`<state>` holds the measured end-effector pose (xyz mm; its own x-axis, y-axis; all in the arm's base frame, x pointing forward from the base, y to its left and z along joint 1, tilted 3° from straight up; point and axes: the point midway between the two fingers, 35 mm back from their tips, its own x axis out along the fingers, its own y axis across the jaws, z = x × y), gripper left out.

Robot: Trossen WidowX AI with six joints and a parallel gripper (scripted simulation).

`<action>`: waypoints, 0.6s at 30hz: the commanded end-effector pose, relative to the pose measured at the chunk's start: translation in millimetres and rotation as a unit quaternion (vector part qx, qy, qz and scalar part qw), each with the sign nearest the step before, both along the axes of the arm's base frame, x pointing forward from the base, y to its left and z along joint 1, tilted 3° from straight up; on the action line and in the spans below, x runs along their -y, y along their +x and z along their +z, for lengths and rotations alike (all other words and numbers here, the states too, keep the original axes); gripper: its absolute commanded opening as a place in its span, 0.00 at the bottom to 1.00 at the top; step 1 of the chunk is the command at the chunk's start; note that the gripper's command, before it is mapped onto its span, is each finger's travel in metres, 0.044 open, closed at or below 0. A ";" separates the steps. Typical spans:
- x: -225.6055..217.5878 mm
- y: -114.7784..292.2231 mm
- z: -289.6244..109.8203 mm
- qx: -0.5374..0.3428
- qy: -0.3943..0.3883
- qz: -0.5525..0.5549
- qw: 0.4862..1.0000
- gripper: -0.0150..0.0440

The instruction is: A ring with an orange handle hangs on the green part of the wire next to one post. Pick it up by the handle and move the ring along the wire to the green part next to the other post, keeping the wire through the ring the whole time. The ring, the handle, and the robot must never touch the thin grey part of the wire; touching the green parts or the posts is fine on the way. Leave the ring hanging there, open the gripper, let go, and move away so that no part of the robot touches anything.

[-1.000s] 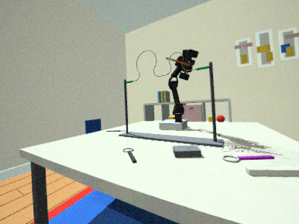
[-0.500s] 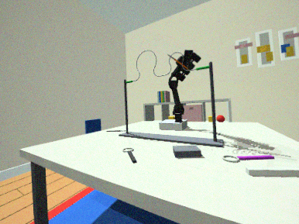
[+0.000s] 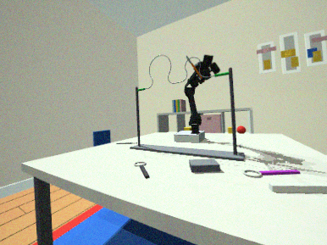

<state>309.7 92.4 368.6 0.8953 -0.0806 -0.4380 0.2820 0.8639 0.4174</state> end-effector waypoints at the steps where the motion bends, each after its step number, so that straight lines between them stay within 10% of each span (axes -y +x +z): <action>1: 5.7 0.4 -1.2 -0.010 -0.053 -0.004 0.999 0.00; 18: 30.7 -4.9 -6.7 -0.052 -0.241 -0.015 0.969 0.00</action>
